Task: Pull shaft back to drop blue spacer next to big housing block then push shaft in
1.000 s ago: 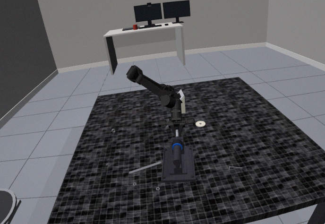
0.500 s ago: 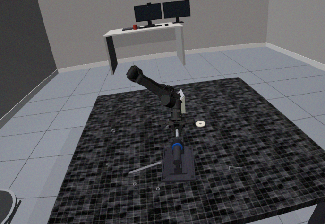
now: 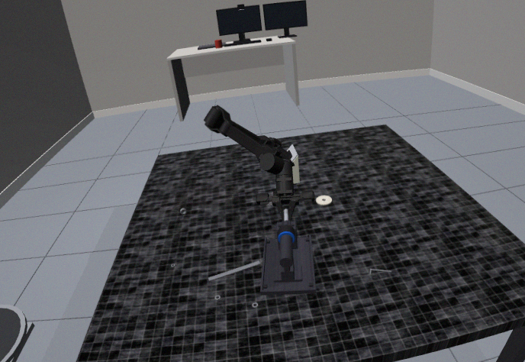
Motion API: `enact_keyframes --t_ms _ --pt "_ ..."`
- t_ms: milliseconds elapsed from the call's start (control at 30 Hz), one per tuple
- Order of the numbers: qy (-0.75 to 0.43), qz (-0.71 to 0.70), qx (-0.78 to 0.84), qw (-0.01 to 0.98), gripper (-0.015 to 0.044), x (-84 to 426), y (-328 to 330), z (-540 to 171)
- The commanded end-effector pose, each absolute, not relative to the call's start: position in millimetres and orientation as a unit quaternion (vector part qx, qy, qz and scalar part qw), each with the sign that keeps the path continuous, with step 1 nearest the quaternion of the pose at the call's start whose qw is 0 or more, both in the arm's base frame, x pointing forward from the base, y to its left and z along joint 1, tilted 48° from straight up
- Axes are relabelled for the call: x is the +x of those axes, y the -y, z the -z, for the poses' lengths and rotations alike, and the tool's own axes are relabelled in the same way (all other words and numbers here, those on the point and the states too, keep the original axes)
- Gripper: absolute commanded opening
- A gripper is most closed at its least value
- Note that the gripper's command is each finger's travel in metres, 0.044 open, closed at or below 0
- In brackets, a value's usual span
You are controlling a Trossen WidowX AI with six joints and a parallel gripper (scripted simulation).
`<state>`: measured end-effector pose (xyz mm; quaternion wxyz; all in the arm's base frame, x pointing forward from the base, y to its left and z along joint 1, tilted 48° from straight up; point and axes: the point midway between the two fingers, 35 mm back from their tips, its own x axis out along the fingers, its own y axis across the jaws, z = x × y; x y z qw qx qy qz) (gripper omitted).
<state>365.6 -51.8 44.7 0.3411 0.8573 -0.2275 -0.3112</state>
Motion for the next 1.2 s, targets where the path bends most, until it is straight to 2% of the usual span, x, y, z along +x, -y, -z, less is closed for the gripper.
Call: enact_keyframes --t_ms 0,1167 --pt "0.228 0.311 0.858 0.340 0.0000 364.9 51.8 -44.9" --pt "0.228 0.311 0.858 0.340 0.0000 361.0 51.3 -44.3"
